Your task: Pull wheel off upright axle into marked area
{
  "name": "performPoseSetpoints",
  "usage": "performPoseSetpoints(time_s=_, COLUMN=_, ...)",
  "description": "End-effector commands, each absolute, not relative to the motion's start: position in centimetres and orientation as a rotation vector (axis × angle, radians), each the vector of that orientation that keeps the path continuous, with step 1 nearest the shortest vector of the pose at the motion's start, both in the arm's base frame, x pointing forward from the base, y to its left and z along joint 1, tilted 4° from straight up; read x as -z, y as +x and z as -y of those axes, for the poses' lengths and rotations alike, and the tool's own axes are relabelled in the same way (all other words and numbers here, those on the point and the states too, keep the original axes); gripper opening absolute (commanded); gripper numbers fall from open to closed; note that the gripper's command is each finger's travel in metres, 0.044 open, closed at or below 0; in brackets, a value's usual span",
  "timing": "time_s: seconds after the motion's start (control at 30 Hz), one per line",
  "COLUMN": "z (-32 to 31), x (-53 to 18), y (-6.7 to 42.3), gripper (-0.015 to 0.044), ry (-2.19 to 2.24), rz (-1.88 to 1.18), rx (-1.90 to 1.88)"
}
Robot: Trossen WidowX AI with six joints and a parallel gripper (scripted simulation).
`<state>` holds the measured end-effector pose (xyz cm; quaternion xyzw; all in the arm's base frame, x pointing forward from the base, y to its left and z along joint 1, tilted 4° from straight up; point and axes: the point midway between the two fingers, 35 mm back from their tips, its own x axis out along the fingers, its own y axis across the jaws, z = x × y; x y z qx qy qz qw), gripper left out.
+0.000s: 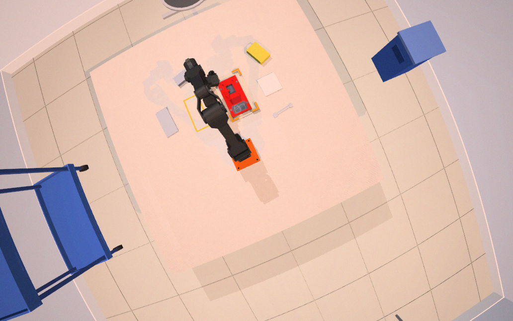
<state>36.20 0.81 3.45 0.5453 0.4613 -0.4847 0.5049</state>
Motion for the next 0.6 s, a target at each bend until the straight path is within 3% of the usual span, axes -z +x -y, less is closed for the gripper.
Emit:
performPoseSetpoints(time_s=0.0, z=-0.79, x=-3.62, y=36.11, gripper=0.0, ry=1.315, rz=-1.114, rx=1.173)
performPoseSetpoints(time_s=0.57, z=-0.79, x=-4.18, y=36.09, gripper=0.0, ry=1.315, rz=-1.112, rx=1.173)
